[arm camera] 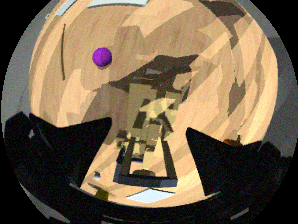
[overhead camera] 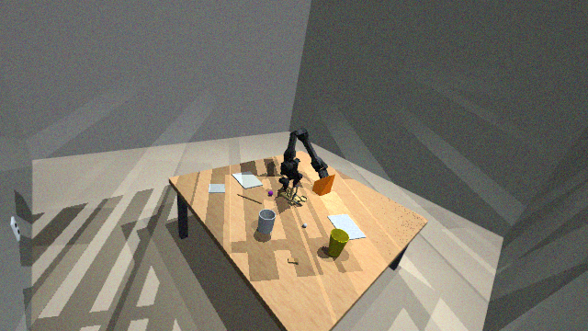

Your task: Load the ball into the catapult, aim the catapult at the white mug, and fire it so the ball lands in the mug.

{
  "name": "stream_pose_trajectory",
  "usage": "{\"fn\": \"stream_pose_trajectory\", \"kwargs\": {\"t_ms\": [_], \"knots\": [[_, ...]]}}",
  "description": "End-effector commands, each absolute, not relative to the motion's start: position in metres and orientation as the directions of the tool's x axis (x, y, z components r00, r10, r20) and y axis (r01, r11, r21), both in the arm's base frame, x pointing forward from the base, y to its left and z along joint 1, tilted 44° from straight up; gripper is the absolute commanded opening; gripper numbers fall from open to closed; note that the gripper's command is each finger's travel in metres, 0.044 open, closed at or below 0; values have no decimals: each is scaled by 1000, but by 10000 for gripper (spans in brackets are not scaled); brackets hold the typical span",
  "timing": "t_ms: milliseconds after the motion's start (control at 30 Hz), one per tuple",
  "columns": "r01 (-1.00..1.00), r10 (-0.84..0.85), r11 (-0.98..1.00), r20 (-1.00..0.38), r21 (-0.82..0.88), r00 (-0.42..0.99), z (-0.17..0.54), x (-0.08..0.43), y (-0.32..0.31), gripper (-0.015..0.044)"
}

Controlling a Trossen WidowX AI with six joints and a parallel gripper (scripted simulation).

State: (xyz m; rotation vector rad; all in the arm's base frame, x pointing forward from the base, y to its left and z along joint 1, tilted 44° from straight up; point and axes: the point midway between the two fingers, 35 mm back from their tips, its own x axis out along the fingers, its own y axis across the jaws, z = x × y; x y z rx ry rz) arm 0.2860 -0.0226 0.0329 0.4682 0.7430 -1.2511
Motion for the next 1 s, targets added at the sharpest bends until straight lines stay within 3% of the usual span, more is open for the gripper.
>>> {"fn": "stream_pose_trajectory", "kwargs": {"t_ms": [0,600,967], "knots": [[960,-681,268,-721,-85,127,27,285,-29,440],[960,-684,268,-718,-85,127,12,286,-46,440],[961,-679,267,-723,-78,130,13,287,-44,151]]}}
